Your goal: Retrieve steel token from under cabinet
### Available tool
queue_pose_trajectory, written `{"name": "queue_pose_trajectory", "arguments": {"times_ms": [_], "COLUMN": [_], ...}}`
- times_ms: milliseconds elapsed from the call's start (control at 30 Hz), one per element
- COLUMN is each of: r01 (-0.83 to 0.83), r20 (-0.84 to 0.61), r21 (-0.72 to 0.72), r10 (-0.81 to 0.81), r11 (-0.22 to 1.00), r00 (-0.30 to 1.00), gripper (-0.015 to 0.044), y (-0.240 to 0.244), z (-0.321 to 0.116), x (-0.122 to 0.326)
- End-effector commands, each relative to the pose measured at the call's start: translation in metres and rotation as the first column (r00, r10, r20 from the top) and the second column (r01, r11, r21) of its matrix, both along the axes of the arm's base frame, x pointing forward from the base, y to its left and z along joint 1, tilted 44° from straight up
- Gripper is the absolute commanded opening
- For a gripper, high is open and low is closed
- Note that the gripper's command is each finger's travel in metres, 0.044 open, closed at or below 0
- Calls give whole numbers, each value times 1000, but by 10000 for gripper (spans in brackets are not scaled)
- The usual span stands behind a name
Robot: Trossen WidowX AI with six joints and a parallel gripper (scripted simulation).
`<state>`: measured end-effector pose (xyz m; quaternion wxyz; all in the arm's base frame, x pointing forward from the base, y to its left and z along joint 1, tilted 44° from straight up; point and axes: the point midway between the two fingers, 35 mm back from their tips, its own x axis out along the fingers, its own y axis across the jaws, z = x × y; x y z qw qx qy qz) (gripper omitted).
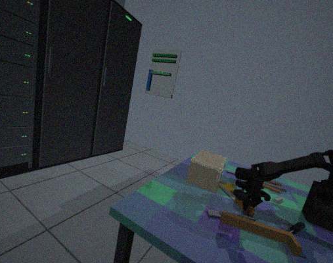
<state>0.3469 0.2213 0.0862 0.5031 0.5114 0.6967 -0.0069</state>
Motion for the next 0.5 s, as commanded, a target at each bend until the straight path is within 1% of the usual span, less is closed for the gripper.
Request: {"name": "queue_pose_trajectory", "arguments": {"times_ms": [0, 467], "r01": [0, 0], "r20": [-2, -1], "r21": [1, 0], "r10": [0, 0], "r11": [1000, 1000], "r00": [1000, 1000], "gripper": [0, 0], "y": [-4, -17], "z": [-4, -16], "x": [5, 22]}}
